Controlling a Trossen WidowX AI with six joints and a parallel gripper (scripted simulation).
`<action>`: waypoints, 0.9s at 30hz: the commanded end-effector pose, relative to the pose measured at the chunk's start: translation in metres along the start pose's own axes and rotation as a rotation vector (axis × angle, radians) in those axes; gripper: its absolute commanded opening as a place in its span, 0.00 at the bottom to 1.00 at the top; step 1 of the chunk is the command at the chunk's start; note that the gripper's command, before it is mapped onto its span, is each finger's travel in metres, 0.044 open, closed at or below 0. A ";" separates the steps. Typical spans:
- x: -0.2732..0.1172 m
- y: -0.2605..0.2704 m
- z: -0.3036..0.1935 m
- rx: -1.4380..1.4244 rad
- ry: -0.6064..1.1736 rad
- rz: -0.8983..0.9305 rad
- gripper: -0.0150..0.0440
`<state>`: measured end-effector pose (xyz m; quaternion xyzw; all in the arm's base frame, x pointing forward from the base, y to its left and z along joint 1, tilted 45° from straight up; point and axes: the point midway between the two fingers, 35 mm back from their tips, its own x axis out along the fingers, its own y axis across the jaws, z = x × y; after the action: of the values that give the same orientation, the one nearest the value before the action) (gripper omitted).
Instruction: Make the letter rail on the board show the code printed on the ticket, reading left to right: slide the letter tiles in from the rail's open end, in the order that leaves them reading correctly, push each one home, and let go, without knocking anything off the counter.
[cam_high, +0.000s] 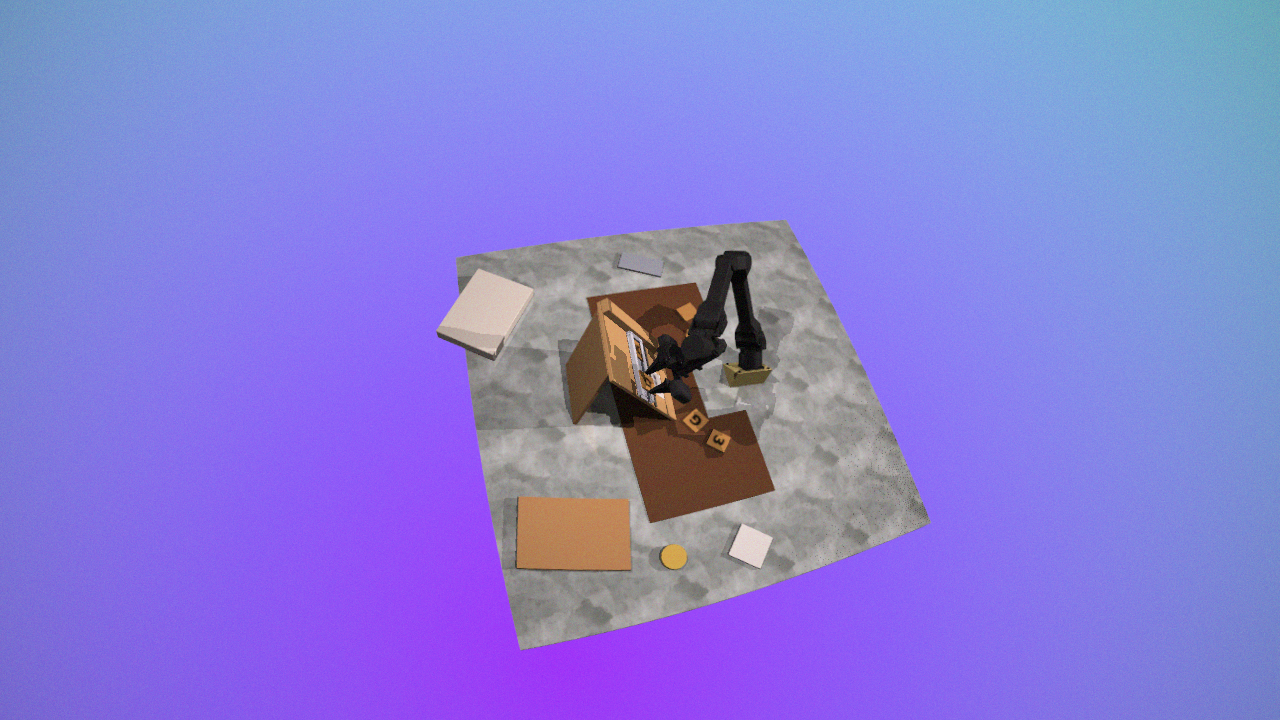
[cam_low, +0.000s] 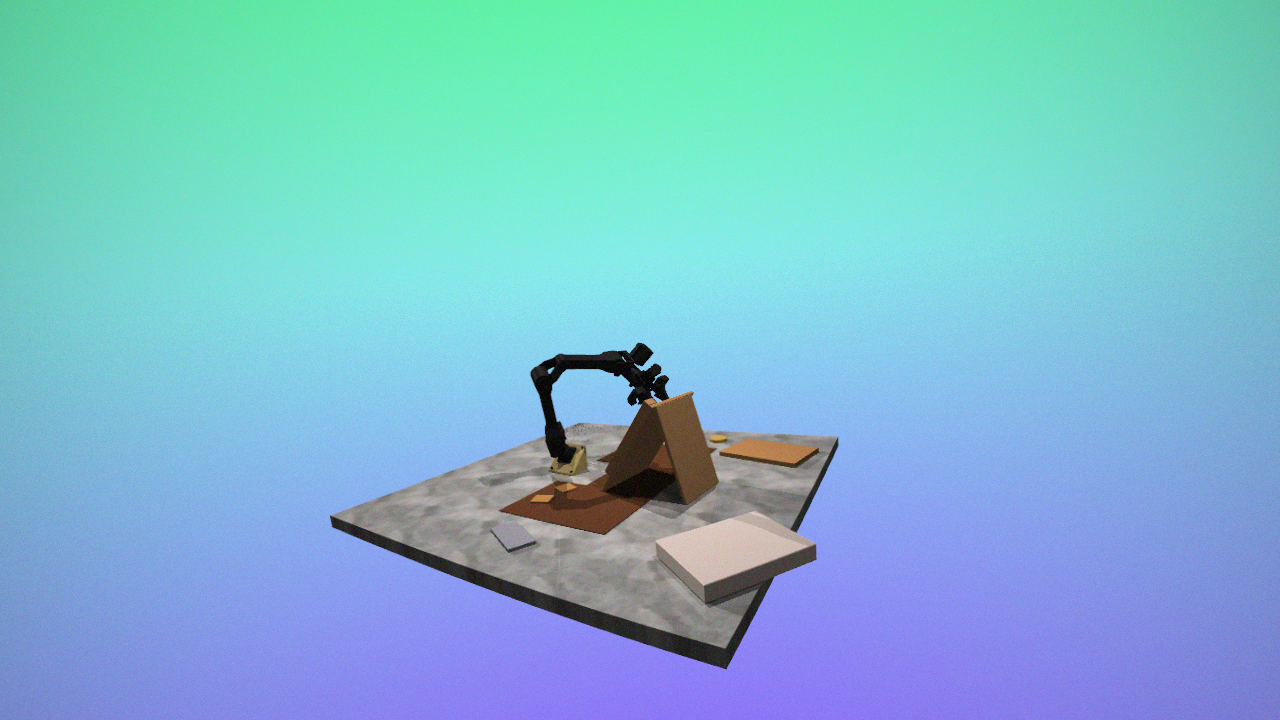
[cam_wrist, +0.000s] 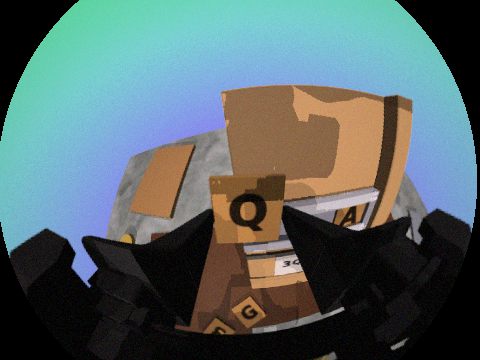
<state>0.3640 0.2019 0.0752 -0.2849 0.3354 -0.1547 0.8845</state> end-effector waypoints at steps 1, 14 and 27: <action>-0.002 0.019 -0.007 -0.009 -0.019 -0.008 0.25; -0.002 0.082 -0.053 -0.074 -0.074 -0.045 0.25; 0.024 0.100 -0.069 -0.096 -0.098 -0.056 0.25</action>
<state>0.3331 0.2500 -0.0355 -0.3421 0.2903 -0.1447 0.8819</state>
